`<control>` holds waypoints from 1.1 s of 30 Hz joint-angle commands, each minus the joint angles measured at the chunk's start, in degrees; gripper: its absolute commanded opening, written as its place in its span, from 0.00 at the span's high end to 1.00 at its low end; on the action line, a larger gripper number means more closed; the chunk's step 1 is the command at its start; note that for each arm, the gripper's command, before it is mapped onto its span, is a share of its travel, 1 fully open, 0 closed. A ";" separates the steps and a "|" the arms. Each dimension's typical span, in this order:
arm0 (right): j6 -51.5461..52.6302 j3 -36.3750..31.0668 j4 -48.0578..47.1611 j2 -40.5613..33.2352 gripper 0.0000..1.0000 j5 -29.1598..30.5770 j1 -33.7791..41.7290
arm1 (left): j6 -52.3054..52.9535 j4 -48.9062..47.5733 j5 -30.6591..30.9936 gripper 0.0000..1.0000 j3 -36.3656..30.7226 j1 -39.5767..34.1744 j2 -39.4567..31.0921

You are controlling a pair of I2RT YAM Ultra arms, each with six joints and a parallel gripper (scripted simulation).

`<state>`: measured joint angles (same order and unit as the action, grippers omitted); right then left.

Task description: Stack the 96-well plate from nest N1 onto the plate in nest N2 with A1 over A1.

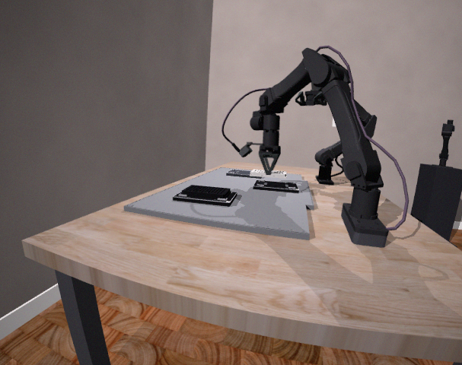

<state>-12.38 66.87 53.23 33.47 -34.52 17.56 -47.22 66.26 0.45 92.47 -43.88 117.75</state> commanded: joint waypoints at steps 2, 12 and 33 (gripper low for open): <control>3.84 -4.06 -19.54 8.22 0.00 3.86 2.36 | 13.25 1.75 -1.28 0.22 -0.92 10.20 -4.06; 11.18 -10.84 -48.98 27.06 0.00 19.17 19.91 | 28.19 4.29 -0.94 0.22 5.21 29.02 -0.18; 15.24 -19.92 -80.62 47.48 0.00 32.68 36.91 | 33.80 8.66 -0.19 0.22 18.40 36.93 7.47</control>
<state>2.79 46.50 -23.07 80.95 -3.16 53.98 -13.87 73.82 -0.25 107.90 -6.07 124.84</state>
